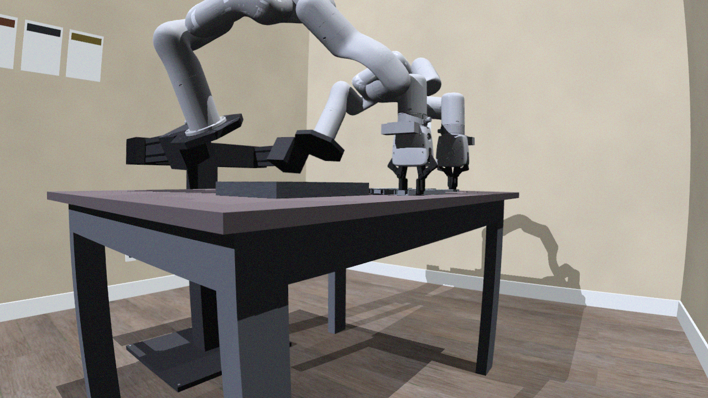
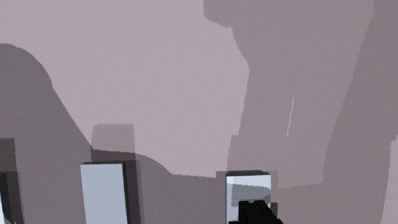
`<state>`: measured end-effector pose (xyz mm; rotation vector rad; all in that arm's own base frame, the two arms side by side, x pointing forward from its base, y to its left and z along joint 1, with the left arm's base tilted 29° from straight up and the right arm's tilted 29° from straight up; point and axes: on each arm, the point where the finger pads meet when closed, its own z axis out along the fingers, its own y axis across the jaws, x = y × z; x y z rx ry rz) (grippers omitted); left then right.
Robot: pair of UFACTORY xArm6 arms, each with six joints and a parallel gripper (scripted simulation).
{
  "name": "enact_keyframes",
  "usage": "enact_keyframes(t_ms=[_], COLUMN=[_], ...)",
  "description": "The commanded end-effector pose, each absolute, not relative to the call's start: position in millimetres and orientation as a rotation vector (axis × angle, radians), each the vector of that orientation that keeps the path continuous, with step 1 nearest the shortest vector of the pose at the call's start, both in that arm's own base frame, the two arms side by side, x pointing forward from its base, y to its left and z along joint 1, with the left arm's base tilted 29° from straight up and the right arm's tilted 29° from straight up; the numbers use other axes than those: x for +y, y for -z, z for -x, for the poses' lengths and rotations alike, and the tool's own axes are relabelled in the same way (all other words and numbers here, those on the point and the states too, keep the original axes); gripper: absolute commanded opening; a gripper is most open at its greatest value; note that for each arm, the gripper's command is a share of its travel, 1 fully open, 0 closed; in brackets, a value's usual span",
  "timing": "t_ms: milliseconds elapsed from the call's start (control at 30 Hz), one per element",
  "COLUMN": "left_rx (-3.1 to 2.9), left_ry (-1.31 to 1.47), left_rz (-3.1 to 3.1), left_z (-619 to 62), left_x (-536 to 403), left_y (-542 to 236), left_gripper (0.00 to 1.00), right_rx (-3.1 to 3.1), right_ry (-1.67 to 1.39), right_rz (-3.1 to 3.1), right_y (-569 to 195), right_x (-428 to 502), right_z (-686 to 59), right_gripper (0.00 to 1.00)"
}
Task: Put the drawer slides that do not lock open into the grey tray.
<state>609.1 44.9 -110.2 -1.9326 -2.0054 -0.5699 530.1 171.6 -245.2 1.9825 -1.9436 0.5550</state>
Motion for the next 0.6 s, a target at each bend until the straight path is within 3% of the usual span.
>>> enact_keyframes(t_ms=[0,567], left_rx=[-2.006,-2.006], left_ry=[0.573,0.573], left_rz=[1.935,1.935], left_z=[-610.7,-611.1], left_x=[41.2,34.7], left_y=[110.4,114.2], left_gripper=[0.0,0.0], right_rx=[-1.946,-1.946], right_ry=[-0.558,-0.558], right_rz=[-1.986,-1.986], right_y=[243.5,243.5], right_x=[173.1,173.1], right_z=[-531.8,-531.8], right_gripper=[0.0,0.0])
